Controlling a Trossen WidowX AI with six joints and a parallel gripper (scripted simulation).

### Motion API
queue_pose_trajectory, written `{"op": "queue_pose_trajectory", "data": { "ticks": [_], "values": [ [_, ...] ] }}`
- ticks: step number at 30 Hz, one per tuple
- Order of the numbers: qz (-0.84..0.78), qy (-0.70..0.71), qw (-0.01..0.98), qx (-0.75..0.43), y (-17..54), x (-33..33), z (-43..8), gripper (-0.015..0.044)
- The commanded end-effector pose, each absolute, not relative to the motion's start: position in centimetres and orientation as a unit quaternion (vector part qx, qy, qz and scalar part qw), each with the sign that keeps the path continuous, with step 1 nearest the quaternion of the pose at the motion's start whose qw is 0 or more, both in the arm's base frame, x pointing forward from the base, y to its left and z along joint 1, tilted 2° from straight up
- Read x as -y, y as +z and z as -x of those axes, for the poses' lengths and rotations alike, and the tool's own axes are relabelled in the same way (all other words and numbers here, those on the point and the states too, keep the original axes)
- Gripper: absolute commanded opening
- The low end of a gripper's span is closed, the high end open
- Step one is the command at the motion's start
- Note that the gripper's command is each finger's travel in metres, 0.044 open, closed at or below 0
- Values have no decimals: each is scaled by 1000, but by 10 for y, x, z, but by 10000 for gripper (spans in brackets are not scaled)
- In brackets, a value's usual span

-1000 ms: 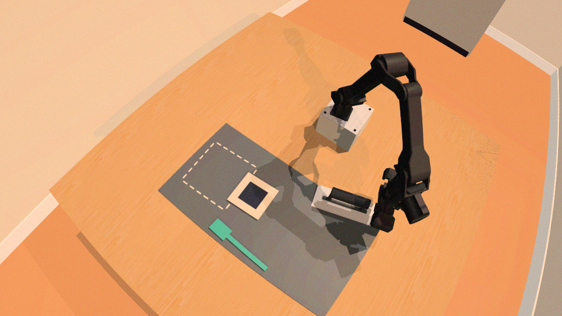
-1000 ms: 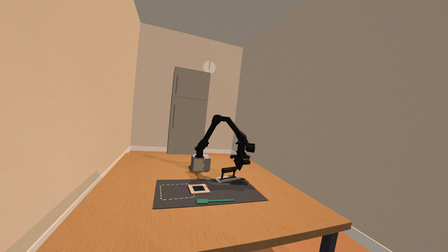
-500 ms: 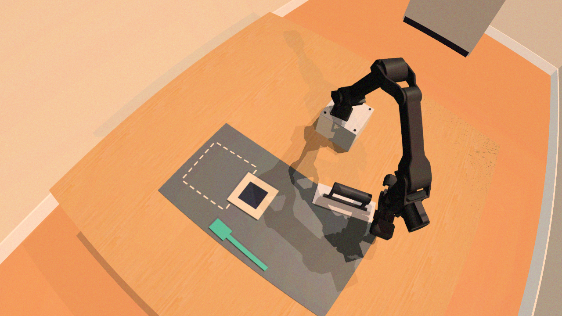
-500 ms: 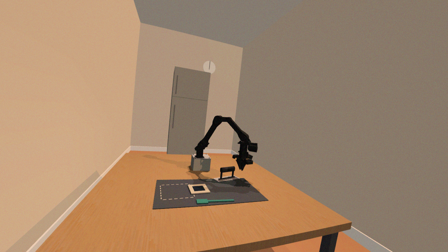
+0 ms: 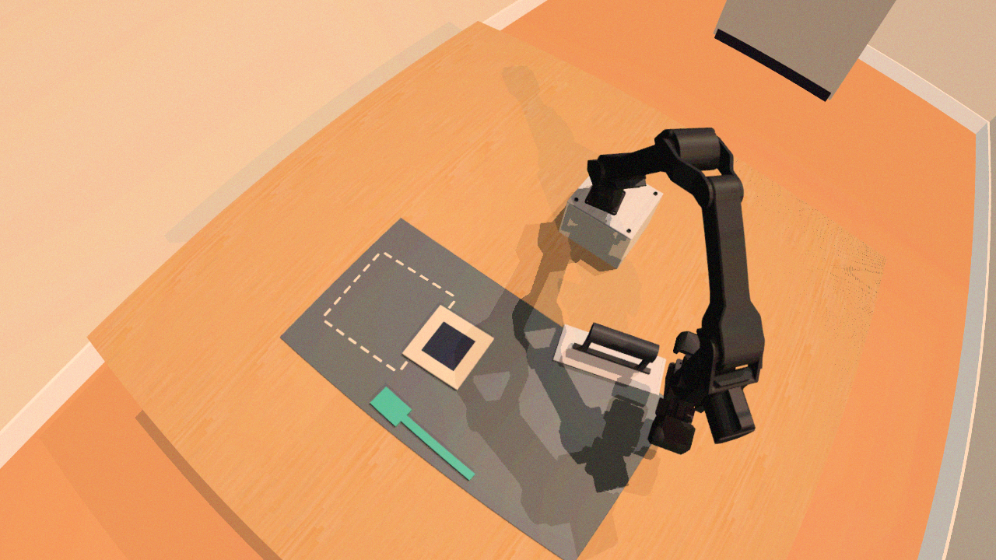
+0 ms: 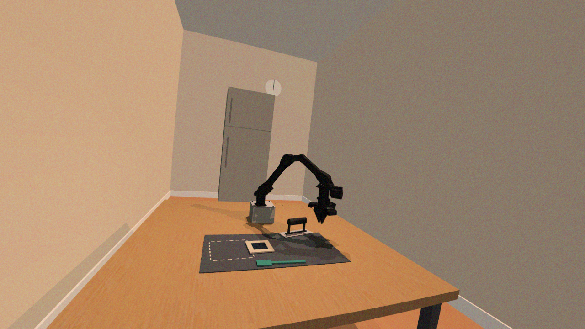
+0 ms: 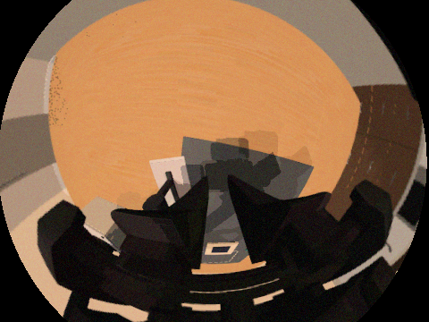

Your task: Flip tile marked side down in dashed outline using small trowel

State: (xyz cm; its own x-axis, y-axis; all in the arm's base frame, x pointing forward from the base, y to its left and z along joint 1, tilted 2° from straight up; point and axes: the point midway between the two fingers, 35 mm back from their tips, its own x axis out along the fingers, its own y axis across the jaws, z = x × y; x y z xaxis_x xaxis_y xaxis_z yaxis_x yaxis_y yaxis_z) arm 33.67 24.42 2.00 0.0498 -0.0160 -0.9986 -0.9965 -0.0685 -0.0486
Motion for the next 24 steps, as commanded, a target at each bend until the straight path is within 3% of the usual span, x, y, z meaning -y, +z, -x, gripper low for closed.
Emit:
{"op": "queue_pose_trajectory", "data": {
  "ticks": [1, 16, 20, 24],
  "values": [
    [534, 503, 486, -476, 21, -243, -349, 100],
    [535, 501, 490, -473, 24, -243, -352, 100],
    [535, 501, 490, -473, 24, -243, -352, 0],
    [535, 501, 490, -473, 24, -243, -352, 0]
  ]
}}
